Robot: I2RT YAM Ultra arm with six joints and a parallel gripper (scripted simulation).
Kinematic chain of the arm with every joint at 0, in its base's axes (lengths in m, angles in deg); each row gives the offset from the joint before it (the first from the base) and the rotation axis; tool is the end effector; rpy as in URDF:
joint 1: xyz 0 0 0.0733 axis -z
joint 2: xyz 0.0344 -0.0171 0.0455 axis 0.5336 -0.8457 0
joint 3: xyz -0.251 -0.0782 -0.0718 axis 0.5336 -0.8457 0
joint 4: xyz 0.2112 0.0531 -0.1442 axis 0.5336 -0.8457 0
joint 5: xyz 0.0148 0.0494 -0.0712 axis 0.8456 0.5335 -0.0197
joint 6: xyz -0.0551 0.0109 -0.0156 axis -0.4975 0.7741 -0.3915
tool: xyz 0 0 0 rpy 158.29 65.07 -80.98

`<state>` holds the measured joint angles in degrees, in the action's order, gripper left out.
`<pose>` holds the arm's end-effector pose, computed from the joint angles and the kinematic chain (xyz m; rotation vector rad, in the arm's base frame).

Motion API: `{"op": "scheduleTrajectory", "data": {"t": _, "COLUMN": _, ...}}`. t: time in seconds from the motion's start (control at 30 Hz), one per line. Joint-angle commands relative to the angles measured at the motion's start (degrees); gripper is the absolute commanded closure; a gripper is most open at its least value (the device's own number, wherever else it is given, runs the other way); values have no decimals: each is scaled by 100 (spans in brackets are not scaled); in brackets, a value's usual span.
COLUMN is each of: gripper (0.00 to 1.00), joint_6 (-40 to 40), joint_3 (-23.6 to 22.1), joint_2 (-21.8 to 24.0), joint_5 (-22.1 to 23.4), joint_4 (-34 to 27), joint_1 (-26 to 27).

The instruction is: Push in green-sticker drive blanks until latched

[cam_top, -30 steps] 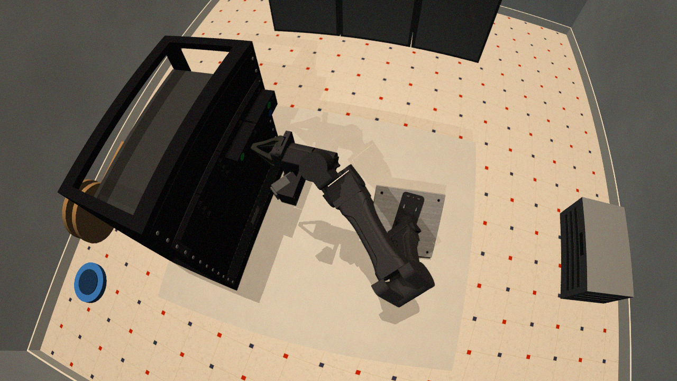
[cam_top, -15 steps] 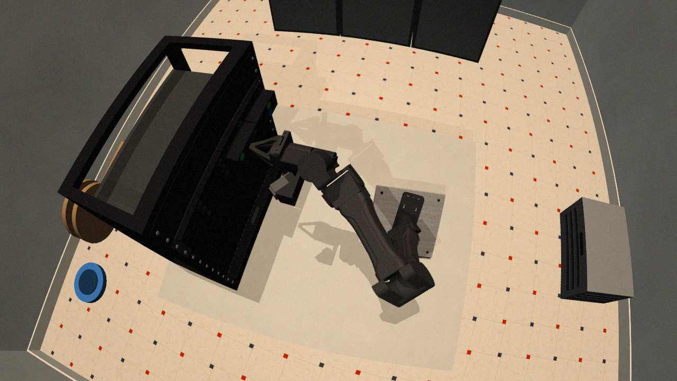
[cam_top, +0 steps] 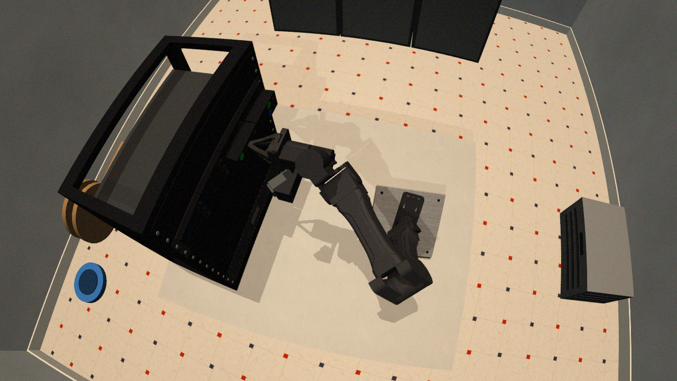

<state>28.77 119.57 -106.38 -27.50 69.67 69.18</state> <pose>0.3035 -0.1934 0.2746 -0.7283 1.5538 -0.5827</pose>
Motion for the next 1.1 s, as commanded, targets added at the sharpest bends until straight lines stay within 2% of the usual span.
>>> {"op": "scheduleTrajectory", "data": {"t": 0.0, "gripper": 100, "joint_6": 88, "joint_3": 225, "joint_2": -53, "joint_5": -136, "joint_4": -44, "joint_1": 8}}
{"op": "scheduleTrajectory", "data": {"t": 0.33, "gripper": 100, "joint_6": 110, "joint_3": 376, "joint_2": -220, "joint_5": -258, "joint_4": 9, "joint_1": -168}}
{"op": "scheduleTrajectory", "data": {"t": 1.07, "gripper": 100, "joint_6": 108, "joint_3": 392, "joint_2": -232, "joint_5": -262, "joint_4": 4, "joint_1": -171}}
